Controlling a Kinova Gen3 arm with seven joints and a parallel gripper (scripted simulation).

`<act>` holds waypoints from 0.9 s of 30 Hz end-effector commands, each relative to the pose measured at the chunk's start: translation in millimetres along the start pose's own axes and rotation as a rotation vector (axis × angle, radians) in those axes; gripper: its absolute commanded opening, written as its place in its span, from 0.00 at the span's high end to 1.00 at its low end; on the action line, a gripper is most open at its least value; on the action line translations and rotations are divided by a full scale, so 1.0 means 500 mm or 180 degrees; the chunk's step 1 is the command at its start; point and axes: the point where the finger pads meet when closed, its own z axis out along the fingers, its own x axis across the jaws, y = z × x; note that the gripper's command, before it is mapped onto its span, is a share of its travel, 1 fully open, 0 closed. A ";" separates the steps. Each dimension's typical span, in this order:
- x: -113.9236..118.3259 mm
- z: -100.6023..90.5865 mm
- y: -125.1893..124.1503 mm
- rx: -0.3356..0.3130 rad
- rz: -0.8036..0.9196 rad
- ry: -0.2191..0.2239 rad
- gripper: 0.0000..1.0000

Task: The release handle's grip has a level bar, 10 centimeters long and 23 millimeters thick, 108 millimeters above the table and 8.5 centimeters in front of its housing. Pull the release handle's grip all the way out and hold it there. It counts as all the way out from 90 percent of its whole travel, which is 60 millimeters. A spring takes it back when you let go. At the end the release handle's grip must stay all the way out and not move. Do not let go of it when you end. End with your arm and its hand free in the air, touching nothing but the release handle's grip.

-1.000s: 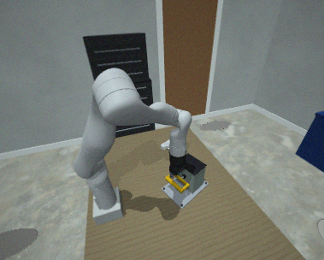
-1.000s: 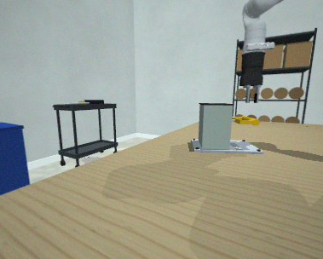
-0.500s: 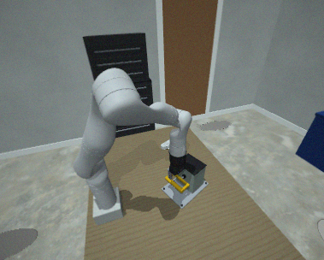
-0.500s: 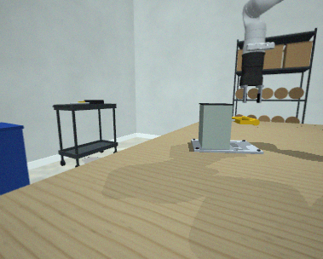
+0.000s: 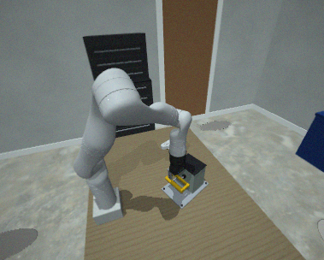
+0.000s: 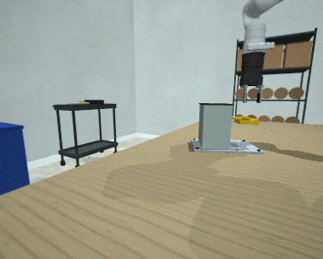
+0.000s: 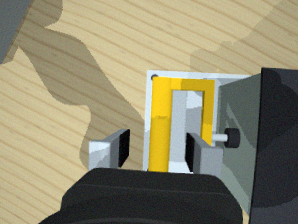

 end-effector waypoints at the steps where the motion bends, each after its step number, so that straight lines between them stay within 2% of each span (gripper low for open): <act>1: 0.001 0.000 0.000 -0.0003 -0.0001 0.0003 0.09; 13: 0.001 0.011 0.000 -0.0002 -0.0011 0.0001 0.09; 27: 0.002 0.047 0.001 -0.0002 -0.0011 0.0001 0.09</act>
